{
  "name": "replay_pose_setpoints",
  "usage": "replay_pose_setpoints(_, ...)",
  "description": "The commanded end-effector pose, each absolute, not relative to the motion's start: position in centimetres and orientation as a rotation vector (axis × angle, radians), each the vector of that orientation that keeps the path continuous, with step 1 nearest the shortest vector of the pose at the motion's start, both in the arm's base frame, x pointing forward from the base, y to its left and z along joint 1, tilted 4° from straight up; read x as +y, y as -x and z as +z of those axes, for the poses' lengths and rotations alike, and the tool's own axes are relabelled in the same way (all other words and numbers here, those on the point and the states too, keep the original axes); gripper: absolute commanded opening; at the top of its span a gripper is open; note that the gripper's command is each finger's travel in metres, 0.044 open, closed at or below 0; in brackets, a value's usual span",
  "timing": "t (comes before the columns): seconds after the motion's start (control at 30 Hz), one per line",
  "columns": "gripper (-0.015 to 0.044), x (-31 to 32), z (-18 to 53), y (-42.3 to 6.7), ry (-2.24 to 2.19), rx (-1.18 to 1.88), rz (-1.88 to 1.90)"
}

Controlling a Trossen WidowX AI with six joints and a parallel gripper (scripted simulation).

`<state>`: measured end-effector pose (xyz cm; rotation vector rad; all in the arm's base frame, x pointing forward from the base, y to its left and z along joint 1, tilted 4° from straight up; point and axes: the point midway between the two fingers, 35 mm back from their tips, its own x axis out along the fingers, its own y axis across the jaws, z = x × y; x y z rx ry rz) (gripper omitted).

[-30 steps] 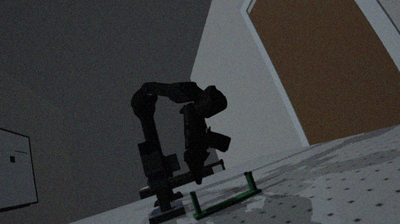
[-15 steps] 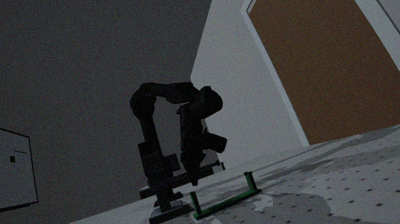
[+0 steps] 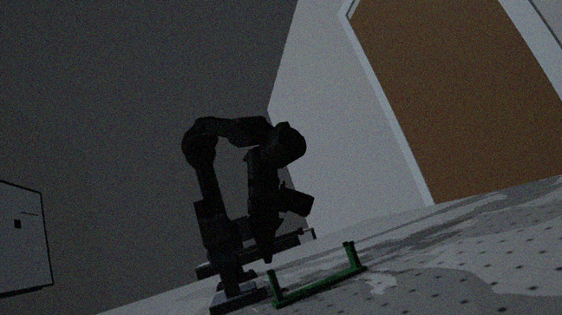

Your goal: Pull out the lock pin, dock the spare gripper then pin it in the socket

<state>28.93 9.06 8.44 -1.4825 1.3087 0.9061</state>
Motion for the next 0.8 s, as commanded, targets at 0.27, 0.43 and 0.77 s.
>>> replay_pose_setpoints(0.27, 0.0000, 8.2, 8.7, -28.9, 1.478, 1.306, 0.914)
replay_pose_setpoints(0.43, 0.0000, 7.9, 8.7, -29.0, 1.477, 1.309, 0.918)
replay_pose_setpoints(0.77, 0.0000, 7.2, 8.7, -28.9, 1.474, 1.315, 0.925)
